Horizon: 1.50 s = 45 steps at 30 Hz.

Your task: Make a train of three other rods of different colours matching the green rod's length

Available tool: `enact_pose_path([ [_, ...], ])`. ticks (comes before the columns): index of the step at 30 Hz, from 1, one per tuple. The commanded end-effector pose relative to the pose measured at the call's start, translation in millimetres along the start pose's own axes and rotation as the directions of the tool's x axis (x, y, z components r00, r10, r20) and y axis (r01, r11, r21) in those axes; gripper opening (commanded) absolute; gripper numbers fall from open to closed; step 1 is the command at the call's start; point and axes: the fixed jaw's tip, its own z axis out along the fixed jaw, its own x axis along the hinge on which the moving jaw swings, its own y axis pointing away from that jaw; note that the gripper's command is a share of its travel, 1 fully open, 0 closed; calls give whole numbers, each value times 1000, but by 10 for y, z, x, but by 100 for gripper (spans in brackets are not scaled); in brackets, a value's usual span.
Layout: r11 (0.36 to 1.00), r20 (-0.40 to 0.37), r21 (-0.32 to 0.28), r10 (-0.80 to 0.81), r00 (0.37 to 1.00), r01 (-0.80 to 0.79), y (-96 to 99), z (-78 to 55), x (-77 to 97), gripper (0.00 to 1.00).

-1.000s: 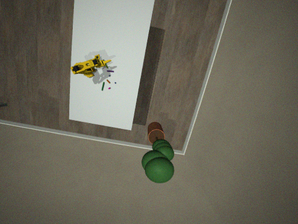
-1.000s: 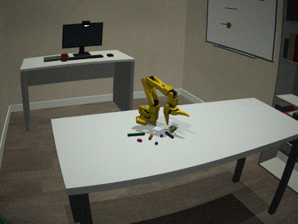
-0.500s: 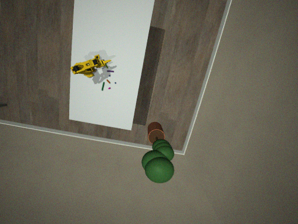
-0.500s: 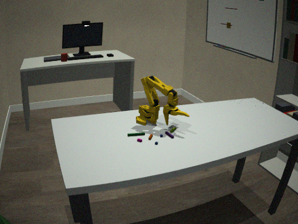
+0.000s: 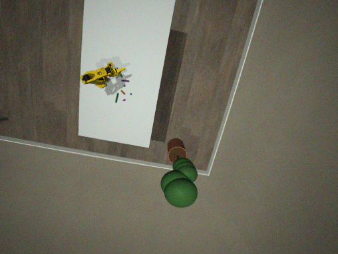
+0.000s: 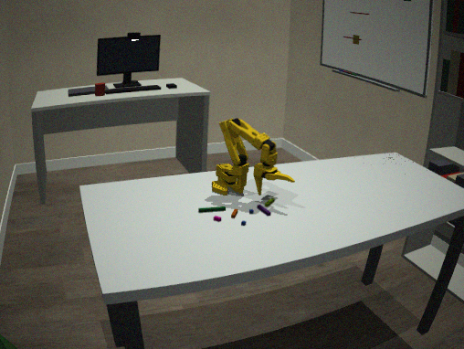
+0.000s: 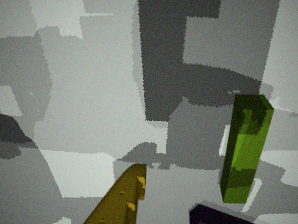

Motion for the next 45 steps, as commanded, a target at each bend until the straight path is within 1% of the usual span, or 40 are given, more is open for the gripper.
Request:
enact_pose_path([
  [1, 994, 7, 109, -14, 1000, 13, -173, -116, -12, 100],
  [6, 989, 8, 148, -22, 1000, 20, -233, -159, -16, 100],
  [8, 989, 8, 148, -22, 1000, 20, -233, -159, -16, 100],
  [9, 999, 4, 46, -11, 1000, 10, -71, -48, -6, 100],
  [23, 993, 6, 118, -31, 1000, 30, -181, -158, -11, 100],
  [25, 993, 6, 118, -31, 1000, 30, -181, -158, -11, 100],
  [26, 999, 3, 37, -17, 1000, 17, -55, -43, -4, 100],
  [40, 989, 11, 146, 1, 1000, -2, -228, -158, -17, 100],
  [42, 989, 11, 146, 1, 1000, -2, -228, -158, -17, 100],
  [43, 999, 4, 48, -12, 1000, 11, -70, -47, -6, 100],
  [45, 998, 5, 63, -15, 1000, 14, -95, -62, -7, 100],
])
